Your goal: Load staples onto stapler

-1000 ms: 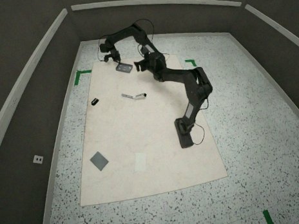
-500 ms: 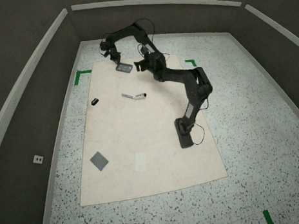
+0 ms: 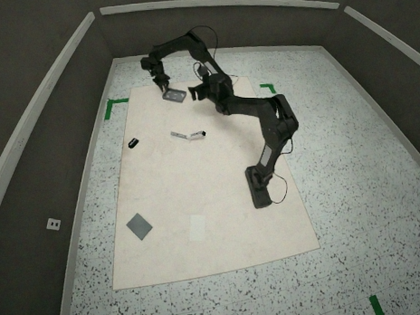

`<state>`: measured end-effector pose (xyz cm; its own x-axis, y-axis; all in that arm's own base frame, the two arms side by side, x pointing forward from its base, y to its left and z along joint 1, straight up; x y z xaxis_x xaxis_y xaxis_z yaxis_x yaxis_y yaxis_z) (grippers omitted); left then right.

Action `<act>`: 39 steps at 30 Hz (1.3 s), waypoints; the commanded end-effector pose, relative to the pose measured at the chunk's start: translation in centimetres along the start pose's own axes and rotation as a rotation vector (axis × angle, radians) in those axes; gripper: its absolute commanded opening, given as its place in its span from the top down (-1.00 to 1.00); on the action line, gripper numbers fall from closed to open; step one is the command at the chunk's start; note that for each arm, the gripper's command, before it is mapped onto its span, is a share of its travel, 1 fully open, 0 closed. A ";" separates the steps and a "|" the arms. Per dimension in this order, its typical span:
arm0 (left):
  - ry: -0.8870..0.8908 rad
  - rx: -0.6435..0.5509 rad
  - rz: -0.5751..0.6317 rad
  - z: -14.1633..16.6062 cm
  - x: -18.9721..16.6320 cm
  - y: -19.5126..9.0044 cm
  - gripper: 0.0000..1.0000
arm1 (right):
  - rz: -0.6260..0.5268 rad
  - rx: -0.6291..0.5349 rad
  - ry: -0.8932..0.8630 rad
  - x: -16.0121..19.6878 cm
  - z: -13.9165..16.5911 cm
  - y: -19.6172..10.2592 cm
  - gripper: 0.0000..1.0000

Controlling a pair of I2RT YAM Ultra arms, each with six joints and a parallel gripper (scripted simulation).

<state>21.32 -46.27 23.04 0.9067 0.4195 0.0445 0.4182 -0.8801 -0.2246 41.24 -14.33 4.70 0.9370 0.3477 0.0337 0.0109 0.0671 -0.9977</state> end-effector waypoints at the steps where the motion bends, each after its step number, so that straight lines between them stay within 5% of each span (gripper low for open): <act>1: -0.001 -0.018 -0.004 -0.6 0.2 -0.2 -1.00 | -0.089 0.018 0.235 0.7 0.2 -1.4 0.47; 8: -0.001 -0.018 -0.004 -0.6 0.2 -0.2 -1.00 | -0.129 0.089 0.461 1.3 0.8 -1.5 0.47; 14: -0.001 -0.018 -0.004 -0.6 0.2 -0.2 -1.00 | -0.035 0.204 0.613 -1.4 1.6 0.0 0.47; 39: -0.001 -0.018 -0.004 -0.6 0.2 -0.2 -1.00 | -0.037 0.197 0.612 -0.8 2.0 2.9 0.47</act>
<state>21.32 -46.27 23.04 0.9067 0.4195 0.0445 0.4182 -0.8801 -0.2246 39.62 -13.00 2.51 0.9682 -0.2480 -0.0325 0.0331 0.2559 -0.9661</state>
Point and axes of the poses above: on each arm, the point where the finger pads meet when closed, its own y axis out along the fingers, its own x axis across the jaws, z = x × y, the point moved 2 cm from there along -y, back along the fingers, and after that the axes turned 7 degrees about y, right-handed, at the moved point
